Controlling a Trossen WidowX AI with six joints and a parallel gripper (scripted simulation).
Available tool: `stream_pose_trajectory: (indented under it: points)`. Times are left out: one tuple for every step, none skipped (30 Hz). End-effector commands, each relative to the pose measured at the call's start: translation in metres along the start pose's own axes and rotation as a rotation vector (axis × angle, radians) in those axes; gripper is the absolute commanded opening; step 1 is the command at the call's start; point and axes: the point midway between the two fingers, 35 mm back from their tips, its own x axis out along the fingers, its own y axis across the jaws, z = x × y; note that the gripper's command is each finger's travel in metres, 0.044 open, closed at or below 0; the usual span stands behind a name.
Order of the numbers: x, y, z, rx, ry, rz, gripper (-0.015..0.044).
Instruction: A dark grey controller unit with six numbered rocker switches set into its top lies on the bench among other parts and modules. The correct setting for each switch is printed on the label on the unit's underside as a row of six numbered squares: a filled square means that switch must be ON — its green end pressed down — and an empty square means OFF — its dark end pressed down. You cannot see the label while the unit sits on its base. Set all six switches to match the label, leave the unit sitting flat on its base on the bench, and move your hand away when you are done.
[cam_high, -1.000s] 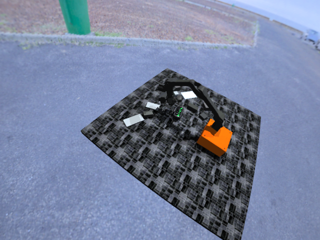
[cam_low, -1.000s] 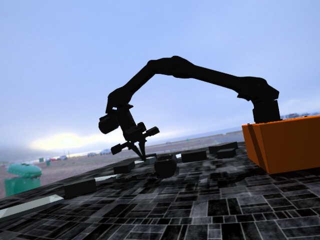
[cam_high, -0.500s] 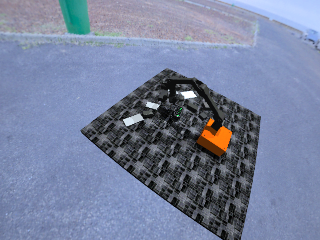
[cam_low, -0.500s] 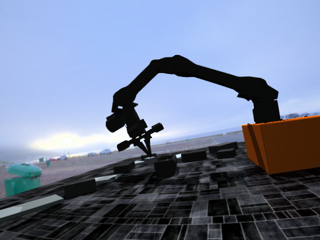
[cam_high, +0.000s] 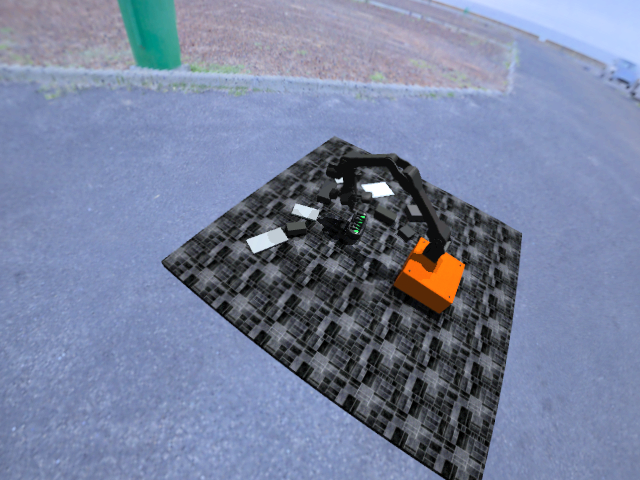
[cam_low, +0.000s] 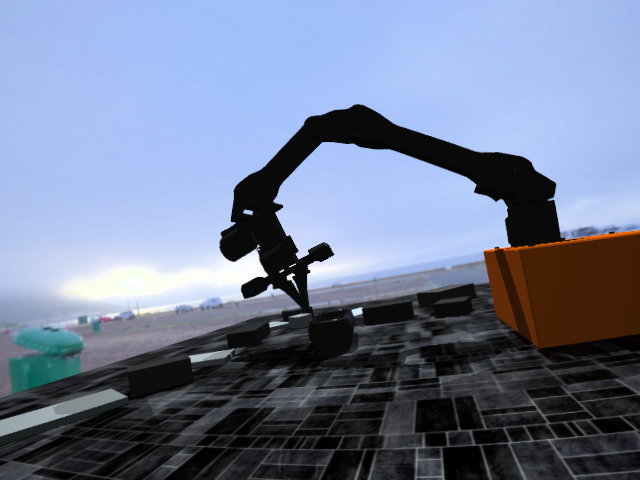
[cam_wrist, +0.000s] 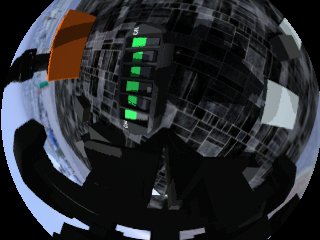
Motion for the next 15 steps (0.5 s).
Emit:
stream_pose_trajectory:
  points:
    - [-0.001, 0.000, 0.000, 0.002, -0.001, -0.003, 0.0000]
    - [-0.002, 0.000, 0.000, 0.006, -0.002, -0.006, 0.0000]
    - [-0.002, 0.000, 0.000, 0.008, -0.003, -0.008, 0.0000]
    - [-0.002, 0.000, 0.000, 0.009, -0.004, -0.009, 0.0000]
    - [-0.002, 0.000, 0.000, 0.009, -0.004, -0.009, 0.0000]
    - [-0.002, 0.000, 0.000, 0.009, -0.004, -0.009, 0.0000]
    - [-0.002, 0.000, 0.000, 0.009, -0.004, -0.009, 0.0000]
    - [0.000, 0.001, 0.000, 0.002, 0.000, 0.000, 0.0000]
    - [0.000, 0.001, 0.000, 0.002, 0.000, 0.000, 0.0000]
    - [0.000, 0.001, -0.001, 0.002, -0.002, -0.002, 0.0026]
    - [-0.001, 0.003, -0.001, 0.002, -0.008, -0.010, 0.0053]
    - [-0.002, 0.005, -0.002, 0.002, -0.016, -0.022, 0.0079]
    - [-0.003, 0.008, -0.003, 0.002, -0.027, -0.037, 0.0105]
    - [-0.005, 0.011, -0.004, 0.001, -0.038, -0.052, 0.0131]
    - [-0.006, 0.015, -0.005, 0.001, -0.048, -0.068, 0.0157]
